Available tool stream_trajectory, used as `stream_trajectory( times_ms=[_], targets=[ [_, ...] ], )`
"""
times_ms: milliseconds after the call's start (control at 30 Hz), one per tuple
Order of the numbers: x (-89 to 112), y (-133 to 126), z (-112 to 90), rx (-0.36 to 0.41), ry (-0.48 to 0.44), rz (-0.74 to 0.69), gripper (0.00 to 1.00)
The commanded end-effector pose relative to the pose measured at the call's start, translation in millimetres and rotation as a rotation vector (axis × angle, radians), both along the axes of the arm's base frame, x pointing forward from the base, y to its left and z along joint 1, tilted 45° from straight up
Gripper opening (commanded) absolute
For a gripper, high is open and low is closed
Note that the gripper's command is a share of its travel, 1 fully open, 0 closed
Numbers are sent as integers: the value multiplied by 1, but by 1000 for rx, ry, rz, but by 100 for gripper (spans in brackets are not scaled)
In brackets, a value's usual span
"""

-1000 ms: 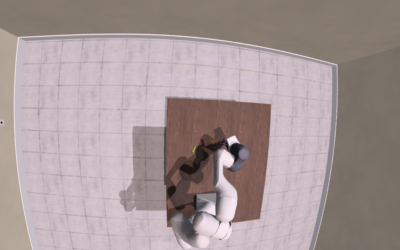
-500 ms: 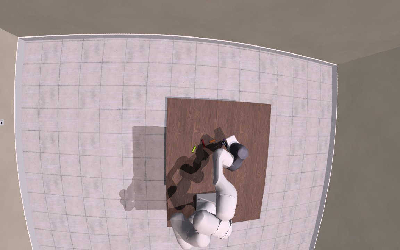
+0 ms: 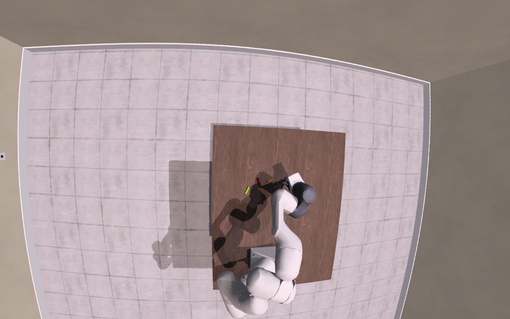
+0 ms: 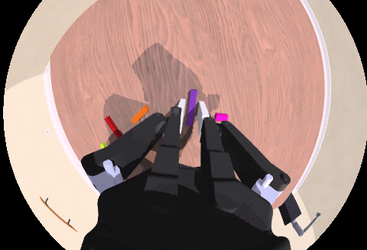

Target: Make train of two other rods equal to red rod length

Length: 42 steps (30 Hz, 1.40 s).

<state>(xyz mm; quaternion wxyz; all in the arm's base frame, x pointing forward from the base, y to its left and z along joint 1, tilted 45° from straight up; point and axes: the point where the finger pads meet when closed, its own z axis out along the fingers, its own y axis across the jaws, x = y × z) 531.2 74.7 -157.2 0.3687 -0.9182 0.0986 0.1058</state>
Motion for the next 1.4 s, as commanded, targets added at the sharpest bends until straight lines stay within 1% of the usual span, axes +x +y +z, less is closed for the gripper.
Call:
stream_trajectory(
  times_ms=[0, 900, 933, 1367],
  targets=[
    [1, 0, -1, -3, -5, 1, 15],
    [1, 0, -1, -3, -5, 1, 15],
    [1, 0, -1, -3, -5, 1, 3],
    [1, 0, -1, -3, -5, 1, 3]
  ],
)
